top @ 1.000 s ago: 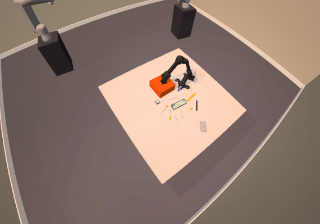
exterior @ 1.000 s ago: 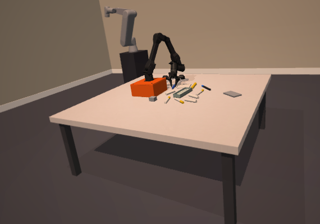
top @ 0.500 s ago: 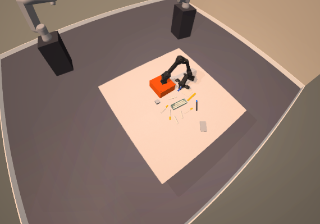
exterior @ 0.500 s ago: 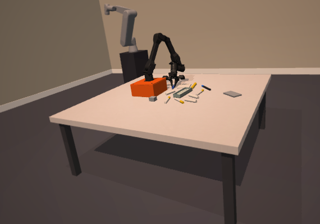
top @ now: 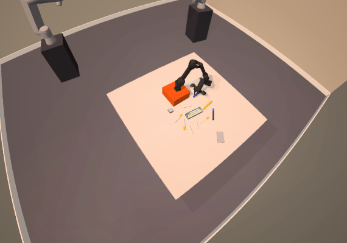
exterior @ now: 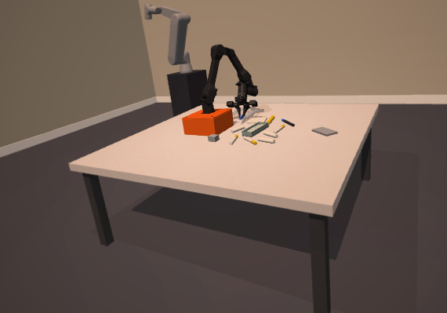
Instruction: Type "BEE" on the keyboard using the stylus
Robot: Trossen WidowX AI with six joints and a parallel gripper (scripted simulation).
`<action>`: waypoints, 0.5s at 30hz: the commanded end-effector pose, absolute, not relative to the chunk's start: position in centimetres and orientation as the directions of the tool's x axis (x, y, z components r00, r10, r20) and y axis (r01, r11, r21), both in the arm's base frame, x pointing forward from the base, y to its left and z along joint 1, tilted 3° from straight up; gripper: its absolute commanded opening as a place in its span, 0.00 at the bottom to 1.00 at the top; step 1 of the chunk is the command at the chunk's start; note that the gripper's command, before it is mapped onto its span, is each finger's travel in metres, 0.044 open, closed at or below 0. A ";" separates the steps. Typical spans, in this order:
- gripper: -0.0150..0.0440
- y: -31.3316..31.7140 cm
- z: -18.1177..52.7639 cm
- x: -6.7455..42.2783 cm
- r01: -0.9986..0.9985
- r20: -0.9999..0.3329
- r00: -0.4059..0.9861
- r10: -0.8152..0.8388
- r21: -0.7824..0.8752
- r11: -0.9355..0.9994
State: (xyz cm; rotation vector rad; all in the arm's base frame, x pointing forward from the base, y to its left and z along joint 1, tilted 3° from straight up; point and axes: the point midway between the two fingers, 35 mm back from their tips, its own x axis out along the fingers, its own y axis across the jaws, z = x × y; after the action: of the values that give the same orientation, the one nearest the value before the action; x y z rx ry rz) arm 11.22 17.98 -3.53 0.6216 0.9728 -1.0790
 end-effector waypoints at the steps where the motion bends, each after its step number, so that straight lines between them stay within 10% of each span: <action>1: 0.25 18.0 -1.5 11.4 0.925 -0.889 0.151 -0.432 -0.026 0.378; 15: 0.25 17.6 -2.1 12.2 0.933 -0.908 0.008 -0.419 -0.144 0.330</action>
State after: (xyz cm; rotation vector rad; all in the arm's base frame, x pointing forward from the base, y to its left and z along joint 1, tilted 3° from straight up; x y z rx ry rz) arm 11.78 17.74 -1.92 0.6158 1.0335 -1.1221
